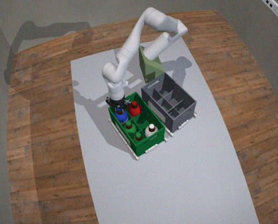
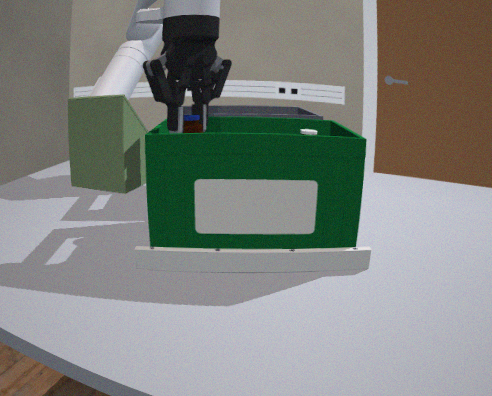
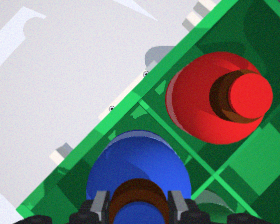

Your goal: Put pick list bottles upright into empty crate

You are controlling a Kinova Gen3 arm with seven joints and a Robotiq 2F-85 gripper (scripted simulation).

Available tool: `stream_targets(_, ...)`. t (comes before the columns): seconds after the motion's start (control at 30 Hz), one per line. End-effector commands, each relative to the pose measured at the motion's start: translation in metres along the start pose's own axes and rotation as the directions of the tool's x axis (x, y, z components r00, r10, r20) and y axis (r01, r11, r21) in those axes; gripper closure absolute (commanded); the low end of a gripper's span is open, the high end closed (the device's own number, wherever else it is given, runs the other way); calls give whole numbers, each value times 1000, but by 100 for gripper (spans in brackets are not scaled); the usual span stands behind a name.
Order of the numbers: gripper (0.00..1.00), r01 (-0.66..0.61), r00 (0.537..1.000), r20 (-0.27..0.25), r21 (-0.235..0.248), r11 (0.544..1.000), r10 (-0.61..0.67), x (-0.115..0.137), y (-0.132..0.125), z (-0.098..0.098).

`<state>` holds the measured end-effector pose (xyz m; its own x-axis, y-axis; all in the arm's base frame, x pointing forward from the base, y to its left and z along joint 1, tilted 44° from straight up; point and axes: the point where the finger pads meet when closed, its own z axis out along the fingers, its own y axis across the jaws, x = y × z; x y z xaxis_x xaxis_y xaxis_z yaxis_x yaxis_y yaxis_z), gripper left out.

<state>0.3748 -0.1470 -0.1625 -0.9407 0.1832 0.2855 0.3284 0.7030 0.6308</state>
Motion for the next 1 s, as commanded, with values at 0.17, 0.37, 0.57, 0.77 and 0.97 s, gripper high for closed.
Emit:
stream_targets(0.17,90,0,1000,2,1,1000,0,-1,0,-15)
stream_targets(0.37,90,0,1000,2,1,1000,0,-1,0,-23)
stream_targets(0.57,90,0,1000,2,1,1000,0,-1,0,-31)
stream_targets(0.77,90,0,1000,2,1,1000,0,-1,0,-41)
stream_targets(0.97,90,0,1000,2,1,1000,0,-1,0,-48)
